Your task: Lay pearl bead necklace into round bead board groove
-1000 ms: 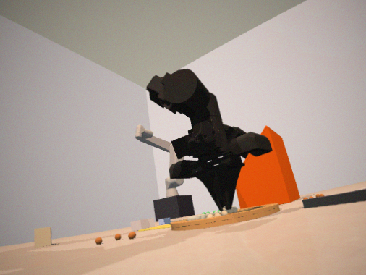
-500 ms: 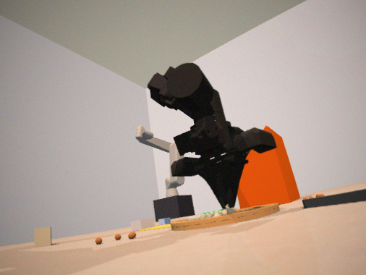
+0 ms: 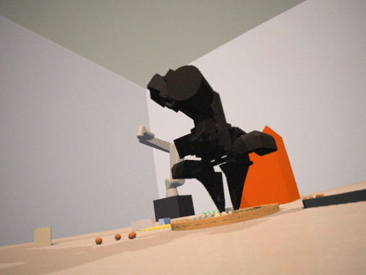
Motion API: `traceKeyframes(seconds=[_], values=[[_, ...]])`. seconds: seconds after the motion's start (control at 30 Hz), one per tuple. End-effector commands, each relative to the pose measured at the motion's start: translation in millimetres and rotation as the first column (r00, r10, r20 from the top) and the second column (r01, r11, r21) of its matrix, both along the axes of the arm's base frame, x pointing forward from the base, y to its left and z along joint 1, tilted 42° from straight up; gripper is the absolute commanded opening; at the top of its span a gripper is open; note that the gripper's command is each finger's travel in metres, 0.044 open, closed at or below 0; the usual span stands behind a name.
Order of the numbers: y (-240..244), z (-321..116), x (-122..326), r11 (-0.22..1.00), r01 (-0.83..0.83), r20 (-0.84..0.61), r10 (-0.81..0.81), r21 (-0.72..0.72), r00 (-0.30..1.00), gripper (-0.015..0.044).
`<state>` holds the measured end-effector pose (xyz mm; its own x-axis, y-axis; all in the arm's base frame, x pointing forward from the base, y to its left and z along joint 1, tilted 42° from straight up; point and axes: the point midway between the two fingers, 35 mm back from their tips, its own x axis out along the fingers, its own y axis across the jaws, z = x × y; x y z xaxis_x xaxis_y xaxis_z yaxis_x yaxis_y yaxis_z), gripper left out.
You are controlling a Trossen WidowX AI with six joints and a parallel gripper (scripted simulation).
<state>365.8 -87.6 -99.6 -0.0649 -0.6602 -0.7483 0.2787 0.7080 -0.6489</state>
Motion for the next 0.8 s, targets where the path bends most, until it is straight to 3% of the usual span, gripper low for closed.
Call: traceKeyframes(seconds=[0.0,0.27,0.77], values=[[0.0,0.5,0.2,1.000,0.001,0.001,-0.001,0.000,1.000,0.0236],[0.5,0.6,-0.8,1.000,-0.001,-0.005,0.001,0.000,1.000,0.0440],[3.6,4.0,-0.5,1.000,-0.004,-0.005,0.004,-0.001,1.000,0.0440]])
